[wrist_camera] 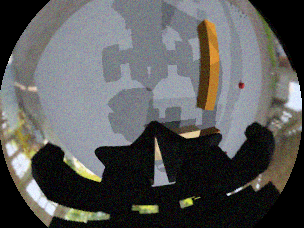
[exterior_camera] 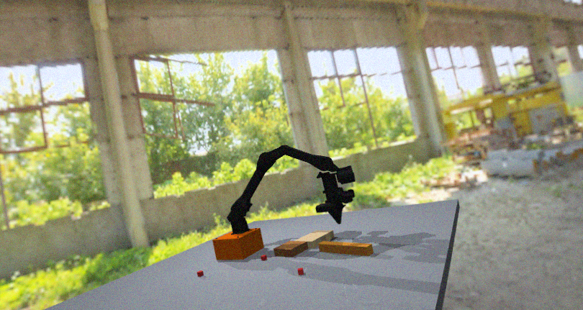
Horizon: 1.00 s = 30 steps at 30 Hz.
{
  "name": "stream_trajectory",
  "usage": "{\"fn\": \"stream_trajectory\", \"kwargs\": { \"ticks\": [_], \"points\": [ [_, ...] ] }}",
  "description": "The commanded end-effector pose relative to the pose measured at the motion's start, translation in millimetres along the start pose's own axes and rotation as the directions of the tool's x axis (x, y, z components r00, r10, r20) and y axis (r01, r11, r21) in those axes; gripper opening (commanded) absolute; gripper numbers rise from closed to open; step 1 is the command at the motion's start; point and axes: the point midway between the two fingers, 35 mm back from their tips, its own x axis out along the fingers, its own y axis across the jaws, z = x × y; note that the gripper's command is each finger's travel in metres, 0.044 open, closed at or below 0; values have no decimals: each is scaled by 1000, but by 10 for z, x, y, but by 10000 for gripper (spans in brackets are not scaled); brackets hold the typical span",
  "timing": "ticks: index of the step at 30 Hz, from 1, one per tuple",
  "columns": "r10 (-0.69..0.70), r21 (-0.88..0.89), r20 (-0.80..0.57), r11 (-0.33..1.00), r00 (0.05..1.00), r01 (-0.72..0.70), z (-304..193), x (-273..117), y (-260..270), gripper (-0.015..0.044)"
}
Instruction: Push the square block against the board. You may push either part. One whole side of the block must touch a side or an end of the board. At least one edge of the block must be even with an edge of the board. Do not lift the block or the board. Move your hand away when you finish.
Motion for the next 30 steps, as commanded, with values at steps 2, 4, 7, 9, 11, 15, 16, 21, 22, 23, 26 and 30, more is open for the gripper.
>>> {"fn": "stream_trajectory", "kwargs": {
  "ticks": [2, 4, 7, 9, 11, 15, 16, 21, 22, 23, 26, 30],
  "points": [
    [-9, -14, -16, 1000, 1000, 9, -157, 15, -314, 0],
    [-12, -22, -21, 1000, 1000, 11, -246, 18, -454, 0],
    [-12, -26, -22, 1000, 1000, 12, -279, 21, -503, 0],
    [-12, -25, -22, 1000, 1000, 12, -273, 143, -503, 0],
    [-13, -25, -22, 1000, 1000, 12, -275, 448, -511, 0],
    [-13, -26, -22, 1000, 1000, 13, -283, 568, -516, 0],
    [-13, -26, -22, 1000, 1000, 13, -283, 568, -516, 0],
    [-13, -26, -22, 1000, 1000, 13, -314, 568, -514, 0],
    [-13, -26, -22, 1000, 1000, 13, -326, 567, -514, 0],
    [-13, -26, -22, 1000, 1000, 13, -338, 567, -514, 0],
    [-13, -26, -22, 1000, 1000, 13, -377, 566, -512, 0],
    [-13, -26, -23, 1000, 1000, 13, -430, 565, -511, 0]
  ]
}}
